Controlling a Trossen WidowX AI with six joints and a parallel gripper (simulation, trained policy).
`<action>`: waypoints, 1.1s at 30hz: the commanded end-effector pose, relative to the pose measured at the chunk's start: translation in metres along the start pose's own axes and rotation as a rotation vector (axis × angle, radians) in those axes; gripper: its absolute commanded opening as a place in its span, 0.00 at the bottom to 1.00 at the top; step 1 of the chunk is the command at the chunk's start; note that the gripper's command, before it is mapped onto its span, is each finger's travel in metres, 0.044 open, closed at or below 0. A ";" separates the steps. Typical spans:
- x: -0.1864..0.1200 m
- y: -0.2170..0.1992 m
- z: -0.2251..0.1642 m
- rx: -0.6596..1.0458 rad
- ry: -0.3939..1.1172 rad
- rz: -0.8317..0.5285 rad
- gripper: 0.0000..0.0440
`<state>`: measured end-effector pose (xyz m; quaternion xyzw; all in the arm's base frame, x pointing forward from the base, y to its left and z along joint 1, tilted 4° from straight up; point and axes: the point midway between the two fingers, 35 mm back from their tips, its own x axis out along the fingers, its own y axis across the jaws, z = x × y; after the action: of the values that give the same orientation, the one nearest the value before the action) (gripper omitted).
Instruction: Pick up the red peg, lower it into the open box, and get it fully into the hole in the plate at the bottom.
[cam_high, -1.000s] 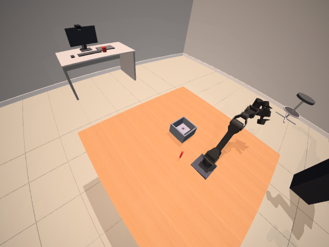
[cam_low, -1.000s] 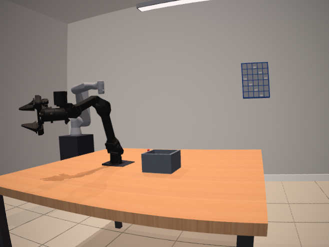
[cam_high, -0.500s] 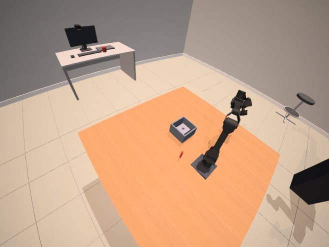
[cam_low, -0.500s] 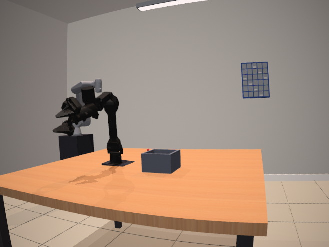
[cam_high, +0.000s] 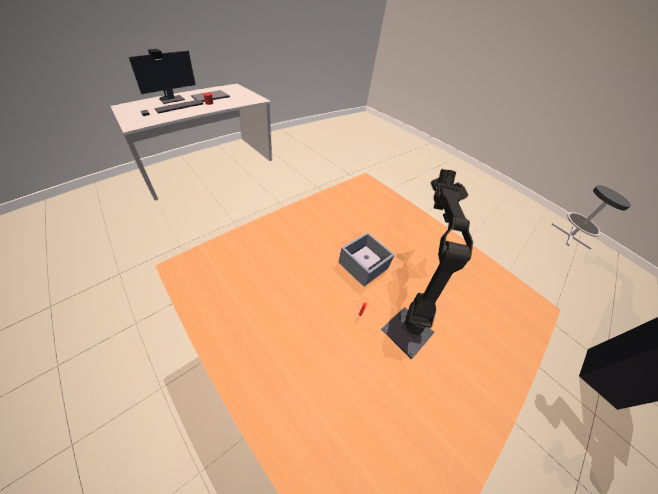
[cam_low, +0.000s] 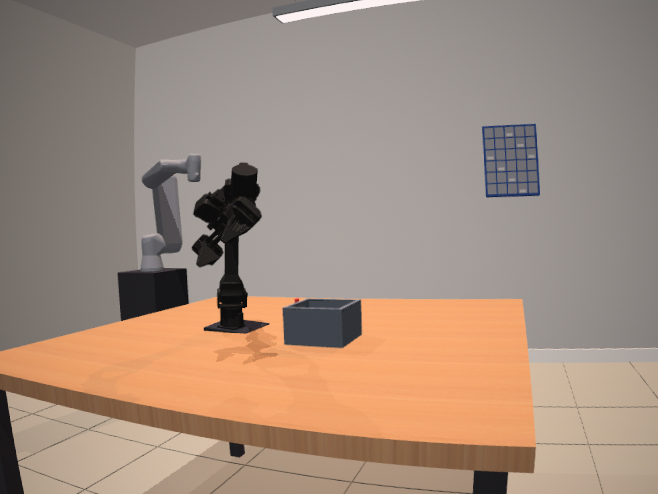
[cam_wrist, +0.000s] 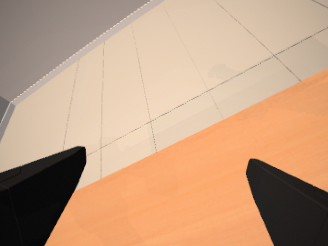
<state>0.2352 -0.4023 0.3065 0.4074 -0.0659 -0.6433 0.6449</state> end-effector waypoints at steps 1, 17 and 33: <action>-0.028 0.012 -0.033 -0.062 0.103 0.036 1.00; -0.184 0.012 -0.162 -0.329 0.558 0.161 1.00; -0.311 -0.083 -0.234 -0.580 0.933 0.074 1.00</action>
<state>0.2767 -0.0308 0.2476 0.4544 0.3615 -0.3694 0.7255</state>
